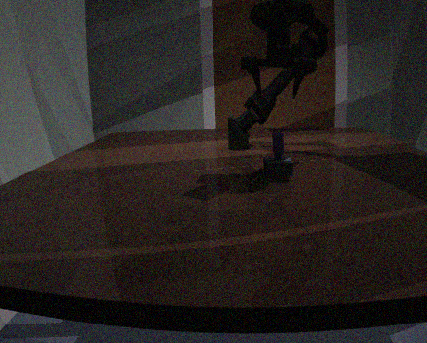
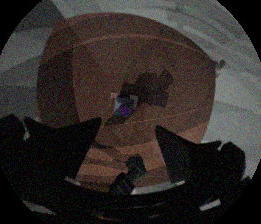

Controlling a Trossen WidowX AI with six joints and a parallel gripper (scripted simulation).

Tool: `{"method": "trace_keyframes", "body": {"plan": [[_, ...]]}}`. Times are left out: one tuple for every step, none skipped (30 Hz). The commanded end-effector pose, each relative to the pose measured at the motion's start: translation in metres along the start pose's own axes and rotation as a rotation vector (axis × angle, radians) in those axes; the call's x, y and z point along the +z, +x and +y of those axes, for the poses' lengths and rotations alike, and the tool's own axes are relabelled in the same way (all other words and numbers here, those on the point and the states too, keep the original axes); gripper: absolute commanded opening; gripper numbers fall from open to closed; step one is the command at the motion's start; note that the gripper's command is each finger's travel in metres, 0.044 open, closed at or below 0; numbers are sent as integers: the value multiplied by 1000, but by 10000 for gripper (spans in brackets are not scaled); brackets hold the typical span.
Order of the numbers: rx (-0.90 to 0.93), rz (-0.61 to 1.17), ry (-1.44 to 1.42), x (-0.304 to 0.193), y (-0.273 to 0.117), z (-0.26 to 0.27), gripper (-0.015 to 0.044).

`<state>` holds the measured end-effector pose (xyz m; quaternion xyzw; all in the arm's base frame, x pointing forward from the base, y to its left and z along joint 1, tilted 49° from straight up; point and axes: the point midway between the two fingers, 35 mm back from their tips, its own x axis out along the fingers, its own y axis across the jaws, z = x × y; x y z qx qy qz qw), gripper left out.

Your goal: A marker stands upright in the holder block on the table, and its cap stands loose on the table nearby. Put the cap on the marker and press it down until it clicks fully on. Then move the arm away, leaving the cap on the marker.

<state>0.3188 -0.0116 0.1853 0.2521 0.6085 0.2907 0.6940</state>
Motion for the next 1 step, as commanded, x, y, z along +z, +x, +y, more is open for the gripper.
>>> {"method": "trace_keyframes", "body": {"plan": [[-3,2,-2,-1,-1,0,440]]}}
